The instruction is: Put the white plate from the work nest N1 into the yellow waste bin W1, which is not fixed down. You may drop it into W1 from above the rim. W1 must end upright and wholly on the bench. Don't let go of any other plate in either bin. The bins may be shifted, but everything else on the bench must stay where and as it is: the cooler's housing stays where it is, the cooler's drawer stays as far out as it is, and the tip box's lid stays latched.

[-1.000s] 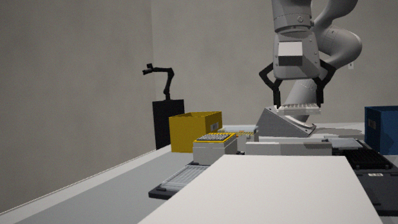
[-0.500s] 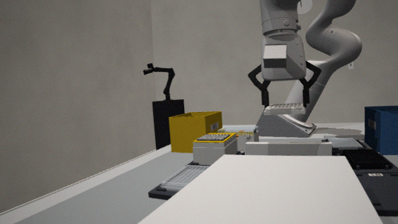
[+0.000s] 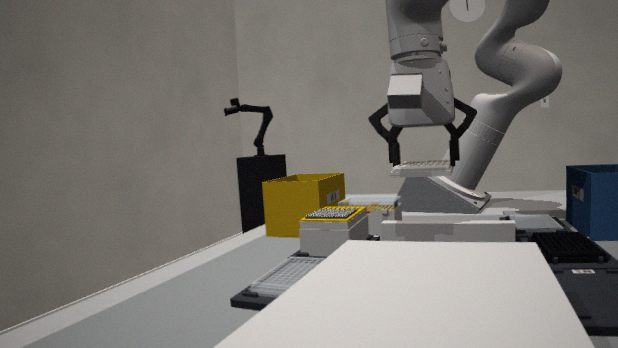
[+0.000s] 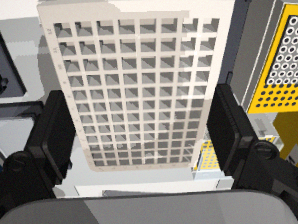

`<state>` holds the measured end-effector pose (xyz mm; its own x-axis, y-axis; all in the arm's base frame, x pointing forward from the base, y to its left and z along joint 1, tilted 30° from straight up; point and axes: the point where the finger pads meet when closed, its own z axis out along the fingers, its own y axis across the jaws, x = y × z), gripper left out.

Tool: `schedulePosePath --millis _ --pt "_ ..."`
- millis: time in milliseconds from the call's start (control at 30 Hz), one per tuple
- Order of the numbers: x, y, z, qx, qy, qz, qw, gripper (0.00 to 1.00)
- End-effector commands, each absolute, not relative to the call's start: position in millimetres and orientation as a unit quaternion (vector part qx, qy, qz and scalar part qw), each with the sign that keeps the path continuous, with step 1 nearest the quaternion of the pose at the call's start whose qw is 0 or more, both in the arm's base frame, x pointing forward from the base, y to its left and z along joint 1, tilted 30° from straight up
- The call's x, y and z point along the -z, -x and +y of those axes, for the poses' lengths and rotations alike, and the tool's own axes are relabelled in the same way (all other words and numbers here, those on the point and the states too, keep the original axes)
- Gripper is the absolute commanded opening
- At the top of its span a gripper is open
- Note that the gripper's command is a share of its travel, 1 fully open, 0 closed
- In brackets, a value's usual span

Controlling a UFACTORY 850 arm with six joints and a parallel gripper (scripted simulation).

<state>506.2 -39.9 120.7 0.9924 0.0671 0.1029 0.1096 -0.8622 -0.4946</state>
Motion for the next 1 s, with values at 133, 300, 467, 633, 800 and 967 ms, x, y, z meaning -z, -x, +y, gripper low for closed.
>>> schedulePosePath --millis 133,300,467,633,800,967 --pt "-114 -499 -52 0.042 0.964 -0.046 0.258 0.0" --pt "-108 -493 -62 0.042 0.964 -0.046 0.258 0.0" --pt "-102 -486 -72 0.042 0.964 -0.046 0.258 0.0" --pt "-98 -483 -78 0.042 0.964 -0.046 0.258 0.0" --pt "-92 -476 -88 0.042 0.964 -0.046 0.258 0.0" --pt "-86 -470 -98 0.042 0.964 -0.046 0.258 0.0"
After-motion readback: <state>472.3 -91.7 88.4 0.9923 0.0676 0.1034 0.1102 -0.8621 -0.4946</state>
